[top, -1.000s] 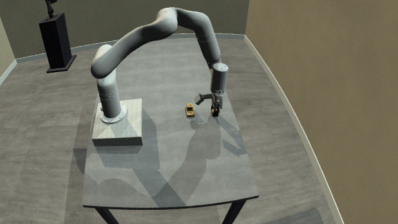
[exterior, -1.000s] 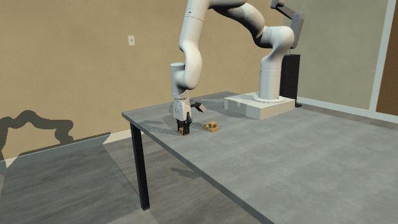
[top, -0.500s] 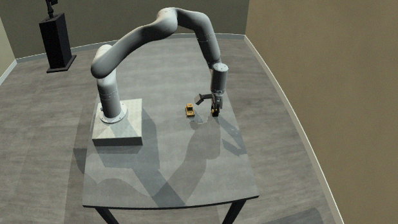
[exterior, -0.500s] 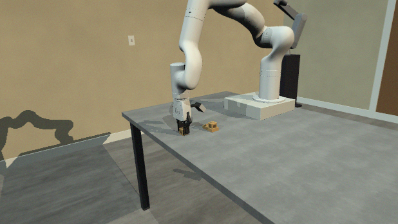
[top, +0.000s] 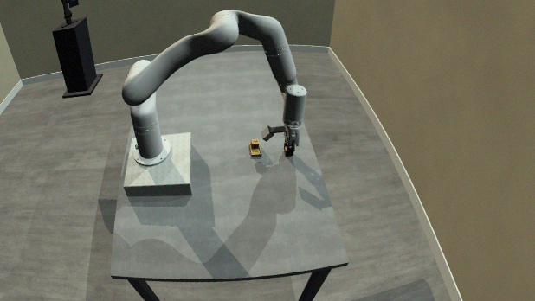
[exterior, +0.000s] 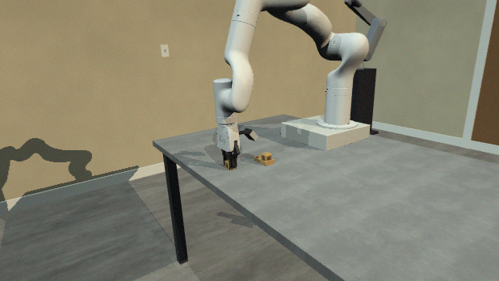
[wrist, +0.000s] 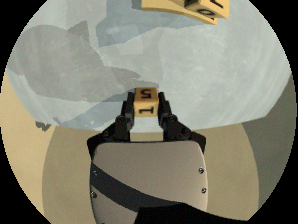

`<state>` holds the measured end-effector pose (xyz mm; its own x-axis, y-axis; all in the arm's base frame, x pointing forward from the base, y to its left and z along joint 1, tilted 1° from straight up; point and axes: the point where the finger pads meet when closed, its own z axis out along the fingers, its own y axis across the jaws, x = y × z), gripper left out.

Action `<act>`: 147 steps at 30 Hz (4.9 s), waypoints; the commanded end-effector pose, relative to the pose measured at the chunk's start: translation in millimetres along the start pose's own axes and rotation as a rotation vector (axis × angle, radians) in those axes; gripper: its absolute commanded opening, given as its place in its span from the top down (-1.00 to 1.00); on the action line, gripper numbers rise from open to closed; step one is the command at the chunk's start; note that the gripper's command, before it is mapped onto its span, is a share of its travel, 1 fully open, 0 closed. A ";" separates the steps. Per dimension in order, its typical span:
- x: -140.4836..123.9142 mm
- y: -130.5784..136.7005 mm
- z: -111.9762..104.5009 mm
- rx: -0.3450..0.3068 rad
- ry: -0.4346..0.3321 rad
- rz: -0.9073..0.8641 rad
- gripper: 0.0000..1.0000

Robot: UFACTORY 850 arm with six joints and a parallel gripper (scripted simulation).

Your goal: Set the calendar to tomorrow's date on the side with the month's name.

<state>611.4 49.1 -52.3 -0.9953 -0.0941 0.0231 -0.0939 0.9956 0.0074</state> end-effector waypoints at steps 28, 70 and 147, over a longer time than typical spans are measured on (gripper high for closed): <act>-1.1 0.0 -1.0 0.000 -0.002 0.000 0.43; -0.7 -0.1 -101.0 0.000 -0.002 -0.002 0.43; 138.9 -75.5 -90.8 0.002 -0.002 -1.580 0.43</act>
<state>481.8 -39.4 46.4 0.1033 -0.9946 -0.0074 -0.9944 -0.1035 0.0223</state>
